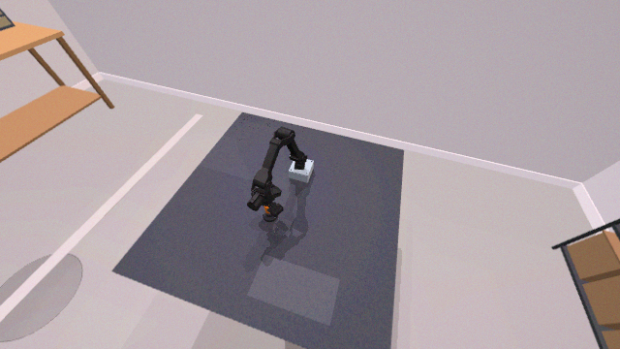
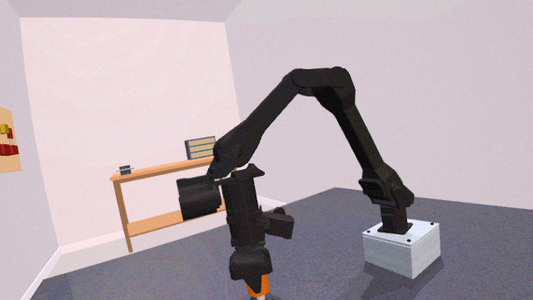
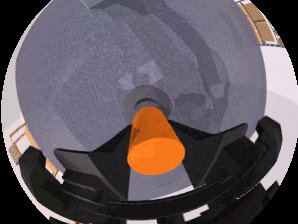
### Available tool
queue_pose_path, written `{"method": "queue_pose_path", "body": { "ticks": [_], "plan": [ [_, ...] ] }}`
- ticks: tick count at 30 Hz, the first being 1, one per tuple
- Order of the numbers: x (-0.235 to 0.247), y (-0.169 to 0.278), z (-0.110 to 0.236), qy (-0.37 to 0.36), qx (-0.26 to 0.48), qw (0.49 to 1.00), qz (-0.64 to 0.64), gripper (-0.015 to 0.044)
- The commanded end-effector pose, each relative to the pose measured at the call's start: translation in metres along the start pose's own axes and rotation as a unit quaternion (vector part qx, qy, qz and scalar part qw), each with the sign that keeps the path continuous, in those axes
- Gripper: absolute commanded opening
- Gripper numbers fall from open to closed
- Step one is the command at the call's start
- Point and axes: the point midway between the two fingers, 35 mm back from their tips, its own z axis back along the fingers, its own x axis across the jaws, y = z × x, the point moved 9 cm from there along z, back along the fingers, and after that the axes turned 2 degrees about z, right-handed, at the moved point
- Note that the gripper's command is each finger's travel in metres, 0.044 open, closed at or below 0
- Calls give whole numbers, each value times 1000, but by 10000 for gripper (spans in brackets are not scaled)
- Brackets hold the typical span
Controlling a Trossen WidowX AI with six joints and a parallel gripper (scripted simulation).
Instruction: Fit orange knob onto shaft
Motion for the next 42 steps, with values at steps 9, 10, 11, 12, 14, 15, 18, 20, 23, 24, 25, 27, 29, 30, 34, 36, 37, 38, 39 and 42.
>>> {"method": "queue_pose_path", "body": {
  "ticks": [9, 10, 11, 12, 14, 15, 18, 20, 23, 24, 25, 27, 29, 30, 34, 36, 37, 38, 39, 42],
  "plan": [
    [0, -1, -2, -1, 2, 1000, 4, 0],
    [0, -1, -1, -1, 2, 1000, 4, 0],
    [0, -1, 0, -1, 2, 1000, 4, 0],
    [0, -2, 1, -1, 2, 1000, 4, 0],
    [1, -3, 2, -1, 2, 1000, 4, 0],
    [1, -3, 3, -1, 2, 1000, 4, 0],
    [1, -4, 3, -1, 2, 1000, -23, 0],
    [1, -3, 4, -1, 2, 998, -61, 0],
    [2, -3, 4, -1, 2, 988, -152, 0],
    [2, -3, 4, 0, 2, 982, -187, 0],
    [2, -3, 4, 0, 2, 975, -221, 0],
    [2, -2, 4, 0, 2, 957, -289, 0],
    [2, -2, 4, 0, 2, 935, -355, 0],
    [2, -1, 3, 0, 2, 922, -387, 0],
    [2, -1, 2, 0, 2, 859, -512, 0],
    [2, -1, 1, 0, 2, 821, -570, 0],
    [2, -2, 1, 1, 2, 801, -599, 0],
    [2, -2, 0, 1, 2, 780, -626, 0],
    [2, -2, 0, 1, 2, 757, -653, 0],
    [2, -3, -1, 1, 2, 685, -729, 0]
  ]
}}
